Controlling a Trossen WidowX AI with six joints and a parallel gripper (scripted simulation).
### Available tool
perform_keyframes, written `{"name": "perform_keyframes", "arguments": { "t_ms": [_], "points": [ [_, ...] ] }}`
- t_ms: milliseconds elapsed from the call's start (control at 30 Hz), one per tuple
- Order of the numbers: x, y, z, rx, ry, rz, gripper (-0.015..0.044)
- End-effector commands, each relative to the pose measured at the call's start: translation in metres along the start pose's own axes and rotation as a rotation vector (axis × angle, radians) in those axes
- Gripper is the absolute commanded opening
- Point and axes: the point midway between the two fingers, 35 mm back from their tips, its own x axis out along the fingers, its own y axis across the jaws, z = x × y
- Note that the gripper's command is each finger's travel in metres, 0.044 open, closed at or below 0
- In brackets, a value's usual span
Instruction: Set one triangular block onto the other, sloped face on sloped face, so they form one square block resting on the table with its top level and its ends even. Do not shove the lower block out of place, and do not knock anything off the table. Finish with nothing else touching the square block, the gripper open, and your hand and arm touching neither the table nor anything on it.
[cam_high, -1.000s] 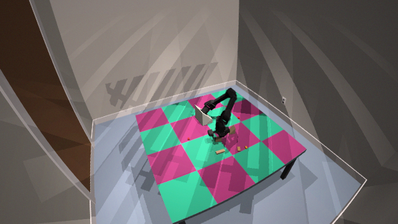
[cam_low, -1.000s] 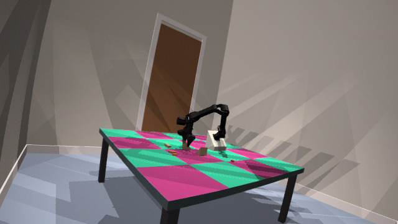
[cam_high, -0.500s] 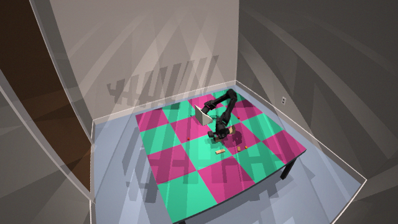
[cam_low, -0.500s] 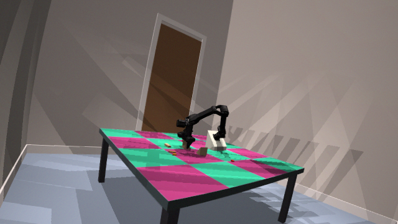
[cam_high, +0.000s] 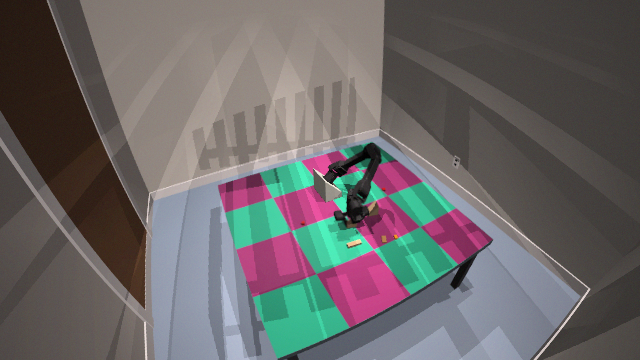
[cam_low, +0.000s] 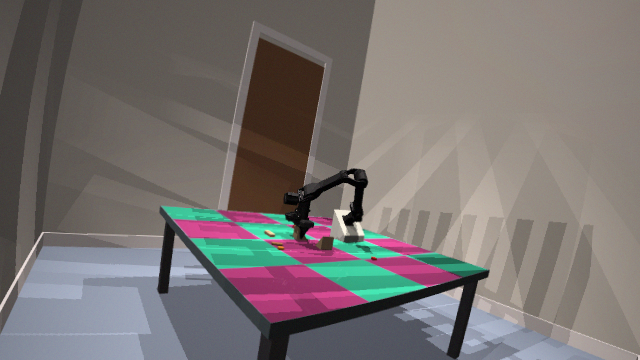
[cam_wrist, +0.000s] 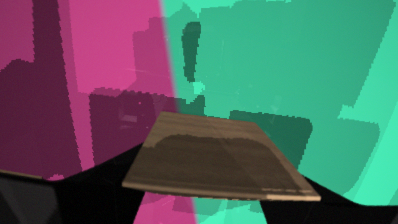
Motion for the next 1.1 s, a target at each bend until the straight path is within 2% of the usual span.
{"name": "perform_keyframes", "arguments": {
  "t_ms": [0, 67, 100, 733, 1067],
  "points": [
    [-0.008, 0.000, 0.000, 0.000, 0.000, 0.000, 0.0058],
    [-0.018, 0.000, 0.001, -0.001, -0.001, -0.001, 0.0006],
    [-0.023, 0.000, 0.001, -0.002, -0.001, -0.001, 0.0000],
    [-0.027, -0.001, -0.001, -0.033, 0.005, 0.002, 0.0000],
    [-0.027, -0.001, -0.001, -0.286, 0.005, 0.001, 0.0000]
  ]
}}
